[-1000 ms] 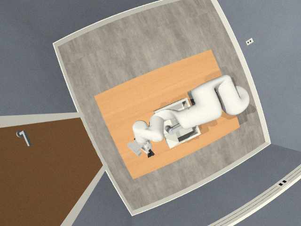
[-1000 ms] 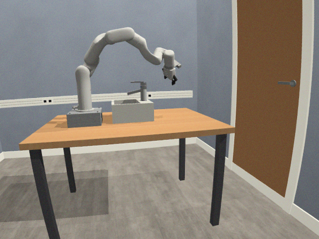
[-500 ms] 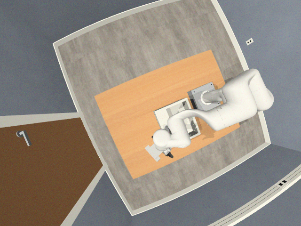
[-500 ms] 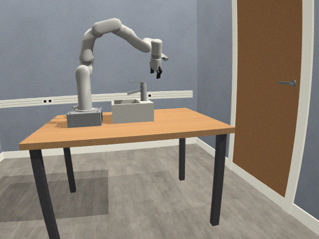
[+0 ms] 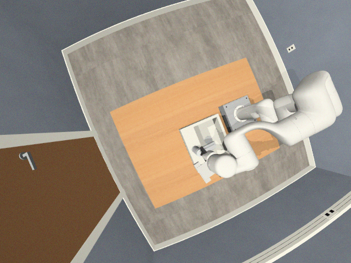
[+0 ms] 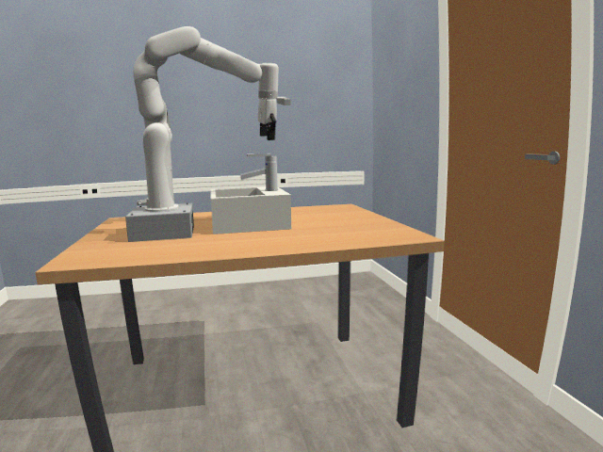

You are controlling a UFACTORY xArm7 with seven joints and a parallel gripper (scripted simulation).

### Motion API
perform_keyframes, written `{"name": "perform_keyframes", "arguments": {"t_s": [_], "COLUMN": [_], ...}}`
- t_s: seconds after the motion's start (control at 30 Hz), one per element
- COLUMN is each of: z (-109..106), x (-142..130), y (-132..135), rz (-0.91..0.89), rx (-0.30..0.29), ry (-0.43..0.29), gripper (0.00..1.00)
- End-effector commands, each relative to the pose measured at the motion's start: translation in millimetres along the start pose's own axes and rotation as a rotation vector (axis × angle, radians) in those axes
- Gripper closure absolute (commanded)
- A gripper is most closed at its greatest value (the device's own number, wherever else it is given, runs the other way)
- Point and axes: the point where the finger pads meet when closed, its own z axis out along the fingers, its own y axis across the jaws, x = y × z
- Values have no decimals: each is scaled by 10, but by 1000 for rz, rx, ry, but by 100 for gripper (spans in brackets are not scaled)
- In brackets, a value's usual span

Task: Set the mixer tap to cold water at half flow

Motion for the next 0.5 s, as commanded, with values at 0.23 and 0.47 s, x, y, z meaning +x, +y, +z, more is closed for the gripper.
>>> {"name": "perform_keyframes", "arguments": {"t_s": [0.23,0.47], "z": [-171,-171], "x": [-704,-705], "y": [169,170], "rz": [137,137], "rx": [-214,-214], "ry": [-10,-10], "gripper": [0,100]}}
